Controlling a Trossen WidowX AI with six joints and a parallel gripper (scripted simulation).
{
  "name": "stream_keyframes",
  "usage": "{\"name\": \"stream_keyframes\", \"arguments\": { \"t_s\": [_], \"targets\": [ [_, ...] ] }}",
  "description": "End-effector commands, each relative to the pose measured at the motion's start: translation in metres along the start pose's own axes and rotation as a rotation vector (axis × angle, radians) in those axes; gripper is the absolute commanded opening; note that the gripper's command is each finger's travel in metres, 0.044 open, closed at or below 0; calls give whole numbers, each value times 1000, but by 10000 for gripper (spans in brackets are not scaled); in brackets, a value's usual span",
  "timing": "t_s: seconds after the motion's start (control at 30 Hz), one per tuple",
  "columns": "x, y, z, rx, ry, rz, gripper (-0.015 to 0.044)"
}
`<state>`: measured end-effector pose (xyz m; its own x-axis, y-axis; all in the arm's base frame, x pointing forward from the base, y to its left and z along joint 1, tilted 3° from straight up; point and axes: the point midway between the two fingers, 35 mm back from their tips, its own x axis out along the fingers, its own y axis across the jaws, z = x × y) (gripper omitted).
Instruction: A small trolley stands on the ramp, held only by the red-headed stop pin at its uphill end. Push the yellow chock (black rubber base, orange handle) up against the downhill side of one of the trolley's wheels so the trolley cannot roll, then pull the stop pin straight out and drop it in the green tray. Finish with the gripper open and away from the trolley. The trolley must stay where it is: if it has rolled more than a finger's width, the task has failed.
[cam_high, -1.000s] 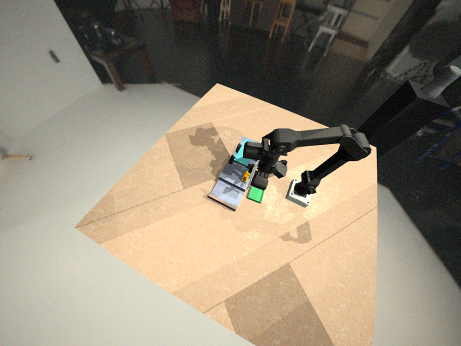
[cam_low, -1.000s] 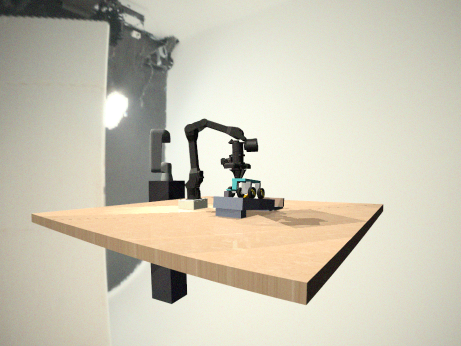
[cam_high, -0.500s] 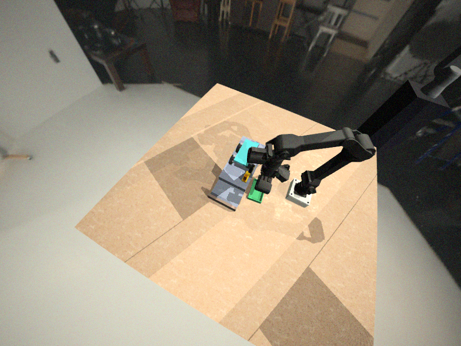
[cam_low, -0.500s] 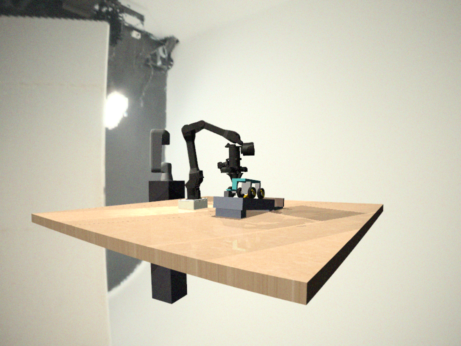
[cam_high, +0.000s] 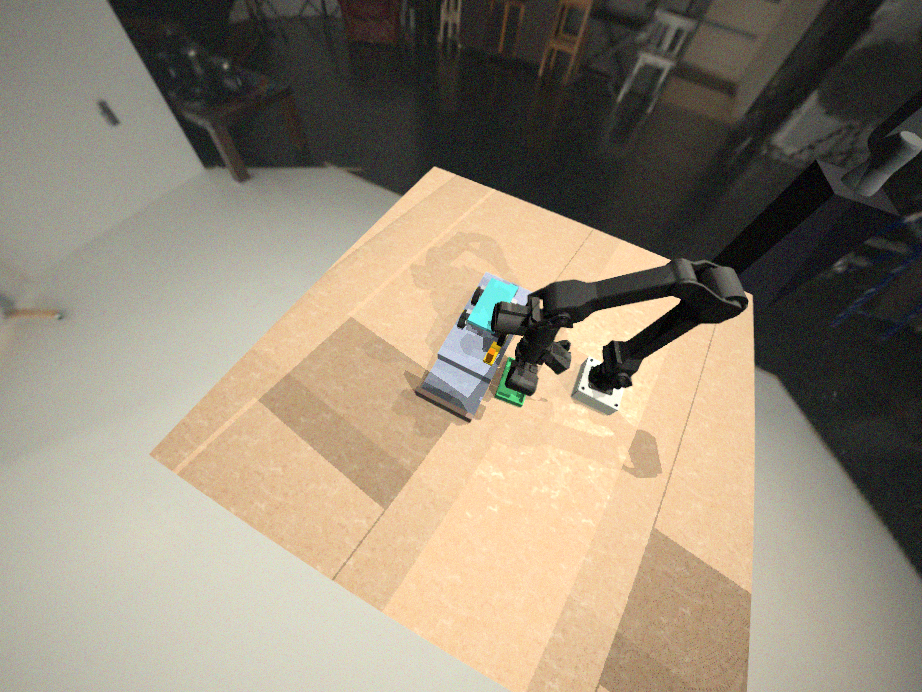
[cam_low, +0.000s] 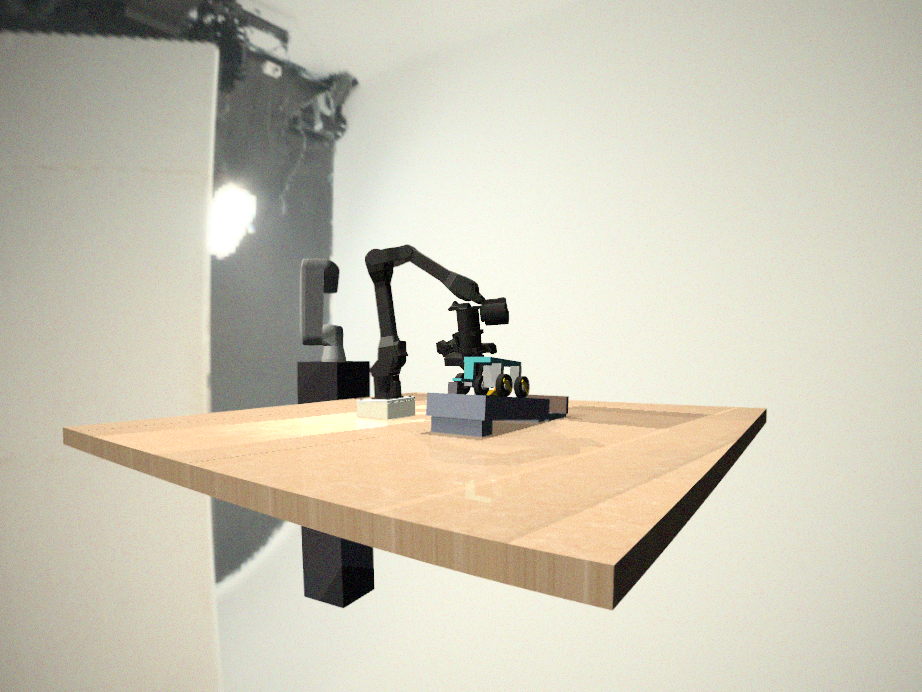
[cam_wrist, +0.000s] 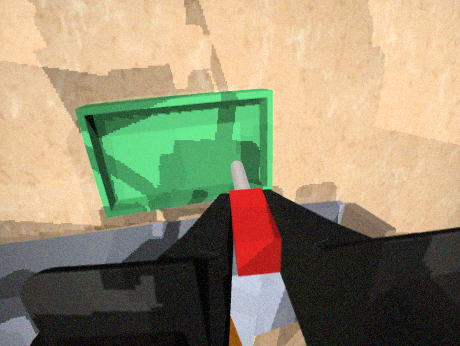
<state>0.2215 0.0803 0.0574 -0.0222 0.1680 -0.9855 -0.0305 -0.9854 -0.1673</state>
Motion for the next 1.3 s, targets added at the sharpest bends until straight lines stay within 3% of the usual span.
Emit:
{"name": "stream_keyframes", "arguments": {
  "t_s": [0.0,0.3,0.57,1.27],
  "targets": [
    [16,-4,3,5,-13,-8,0],
    [29,-8,5,5,-13,-9,0],
    [27,-5,4,5,-13,-8,190],
    [29,8,3,5,-13,-7,190]
  ]
}}
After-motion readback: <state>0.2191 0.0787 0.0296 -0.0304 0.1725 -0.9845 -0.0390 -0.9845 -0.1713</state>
